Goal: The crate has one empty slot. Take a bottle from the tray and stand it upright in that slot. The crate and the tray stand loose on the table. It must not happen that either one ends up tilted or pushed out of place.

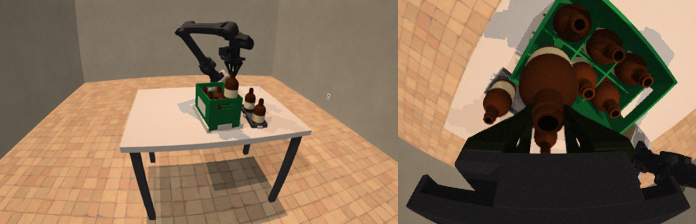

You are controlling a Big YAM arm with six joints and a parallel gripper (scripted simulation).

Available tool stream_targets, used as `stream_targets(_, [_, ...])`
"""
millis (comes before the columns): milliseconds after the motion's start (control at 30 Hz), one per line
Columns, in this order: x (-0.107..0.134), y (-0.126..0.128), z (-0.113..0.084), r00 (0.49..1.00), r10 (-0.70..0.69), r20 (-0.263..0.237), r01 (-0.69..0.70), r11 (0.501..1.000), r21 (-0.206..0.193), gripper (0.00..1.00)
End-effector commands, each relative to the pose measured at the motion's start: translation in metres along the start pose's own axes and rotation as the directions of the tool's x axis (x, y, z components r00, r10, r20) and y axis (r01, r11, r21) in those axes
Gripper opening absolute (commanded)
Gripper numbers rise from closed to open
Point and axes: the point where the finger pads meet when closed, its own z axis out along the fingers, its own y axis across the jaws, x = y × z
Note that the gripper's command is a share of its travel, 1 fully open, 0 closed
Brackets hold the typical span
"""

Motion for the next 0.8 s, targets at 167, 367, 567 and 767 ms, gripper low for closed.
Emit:
stream_targets(167, [-0.0013, 0.0003, -0.0028, 1.0, 0.0, 0.004, 0.0, 1.0, -0.014, 0.0])
stream_targets(367, [-0.0024, 0.0003, -0.0011, 1.0, 0.002, 0.003, -0.002, 1.0, -0.015, 0.0])
stream_targets(567, [-0.0085, 0.0018, -0.0049, 1.0, 0.014, 0.005, -0.014, 1.0, -0.027, 0.0])
stream_targets(767, [-0.0055, -0.0018, 0.0043, 1.0, 0.009, 0.001, -0.009, 1.0, -0.014, 0.0])
